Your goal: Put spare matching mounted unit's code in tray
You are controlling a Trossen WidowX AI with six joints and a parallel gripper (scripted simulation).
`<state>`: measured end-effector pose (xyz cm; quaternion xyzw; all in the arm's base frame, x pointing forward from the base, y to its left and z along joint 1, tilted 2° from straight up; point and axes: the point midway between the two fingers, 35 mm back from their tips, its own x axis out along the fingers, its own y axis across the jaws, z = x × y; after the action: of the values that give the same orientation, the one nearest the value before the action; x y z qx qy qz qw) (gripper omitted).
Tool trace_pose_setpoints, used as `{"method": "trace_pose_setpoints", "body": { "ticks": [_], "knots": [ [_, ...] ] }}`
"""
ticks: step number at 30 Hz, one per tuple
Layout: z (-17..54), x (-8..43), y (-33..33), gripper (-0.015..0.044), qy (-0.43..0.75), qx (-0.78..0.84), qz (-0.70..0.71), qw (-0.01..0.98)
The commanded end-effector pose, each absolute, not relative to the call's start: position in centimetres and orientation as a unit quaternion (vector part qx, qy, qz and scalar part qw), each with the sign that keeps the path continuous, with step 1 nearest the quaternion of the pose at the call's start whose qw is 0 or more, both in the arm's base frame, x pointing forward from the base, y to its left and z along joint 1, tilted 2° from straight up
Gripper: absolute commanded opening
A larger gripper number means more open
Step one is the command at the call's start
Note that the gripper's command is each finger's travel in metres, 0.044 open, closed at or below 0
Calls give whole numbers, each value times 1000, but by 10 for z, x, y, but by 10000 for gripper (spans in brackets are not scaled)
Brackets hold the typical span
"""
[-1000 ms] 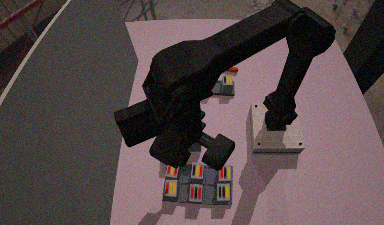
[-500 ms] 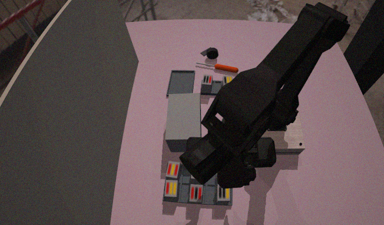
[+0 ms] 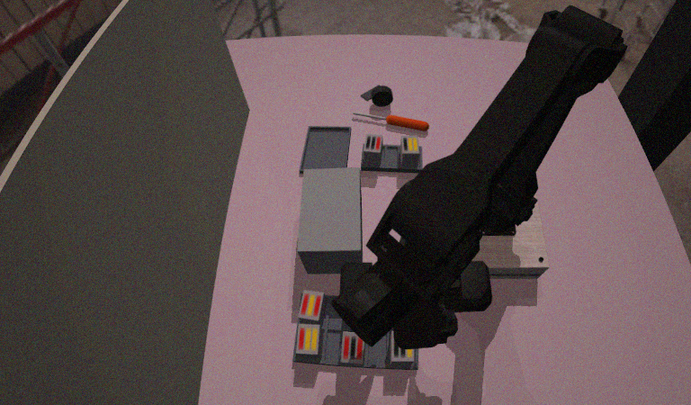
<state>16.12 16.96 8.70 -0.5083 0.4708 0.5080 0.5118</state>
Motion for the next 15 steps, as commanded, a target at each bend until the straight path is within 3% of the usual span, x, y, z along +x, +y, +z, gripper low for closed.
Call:
{"method": "trace_pose_setpoints", "body": {
  "ticks": [1,15],
  "knots": [
    [81,162,170,300,473,-509,506,511],
    [58,165,172,300,473,-509,506,511]
  ]
}}
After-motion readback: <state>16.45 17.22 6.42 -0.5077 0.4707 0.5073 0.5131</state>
